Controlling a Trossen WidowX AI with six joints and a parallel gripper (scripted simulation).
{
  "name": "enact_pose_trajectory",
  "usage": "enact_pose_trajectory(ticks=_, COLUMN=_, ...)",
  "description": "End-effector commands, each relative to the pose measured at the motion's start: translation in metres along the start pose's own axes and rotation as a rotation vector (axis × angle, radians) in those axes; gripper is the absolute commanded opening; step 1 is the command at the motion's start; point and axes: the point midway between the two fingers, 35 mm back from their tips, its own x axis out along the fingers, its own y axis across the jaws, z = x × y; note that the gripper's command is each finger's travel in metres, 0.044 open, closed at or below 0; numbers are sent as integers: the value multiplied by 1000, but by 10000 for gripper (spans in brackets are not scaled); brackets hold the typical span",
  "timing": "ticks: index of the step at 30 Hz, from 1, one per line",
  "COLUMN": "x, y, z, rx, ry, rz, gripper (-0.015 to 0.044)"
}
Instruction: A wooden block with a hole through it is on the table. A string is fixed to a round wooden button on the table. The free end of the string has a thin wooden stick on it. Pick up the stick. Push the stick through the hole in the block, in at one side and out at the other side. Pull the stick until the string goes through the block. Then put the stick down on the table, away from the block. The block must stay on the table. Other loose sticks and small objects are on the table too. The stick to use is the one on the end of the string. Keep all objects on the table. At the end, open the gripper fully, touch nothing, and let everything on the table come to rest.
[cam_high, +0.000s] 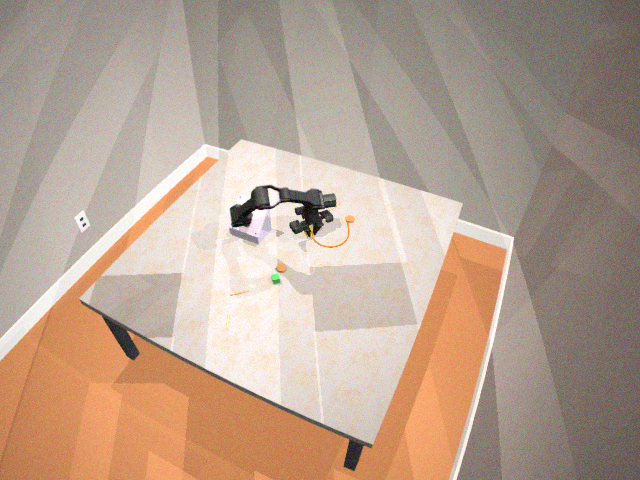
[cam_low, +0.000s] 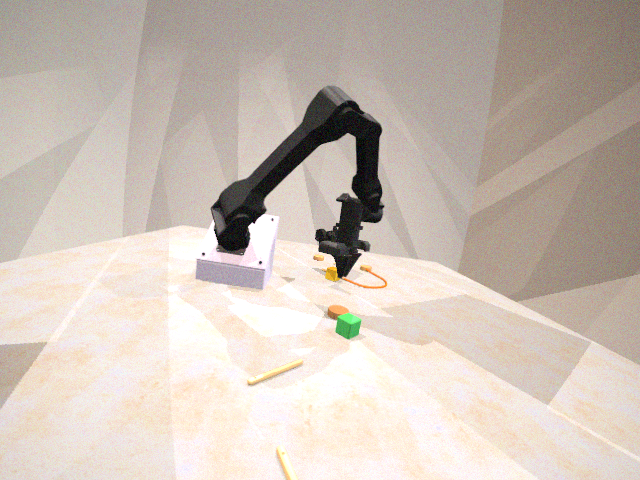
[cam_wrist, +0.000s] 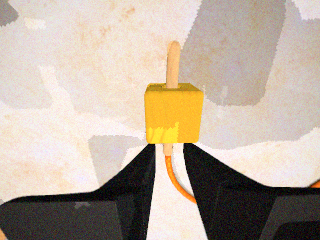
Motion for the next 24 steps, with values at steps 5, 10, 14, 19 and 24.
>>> enact_pose_trajectory(ticks=5, x=-70, y=-2, z=-2, rx=-1, ry=-3, rz=-3, gripper=122)
enact_pose_trajectory(ticks=10, x=-80, y=0, z=-2, rx=-1, ry=-3, rz=-2, gripper=122)
enact_pose_trajectory(ticks=14, x=-76, y=-3, z=-3, rx=-8, ry=8, rz=-11, gripper=122)
enact_pose_trajectory(ticks=19, x=-77, y=-3, z=3, rx=317, ry=1, rz=-12, gripper=122)
enact_pose_trajectory(ticks=24, x=-78, y=-4, z=12, rx=785, ry=-8, rz=-10, gripper=122)
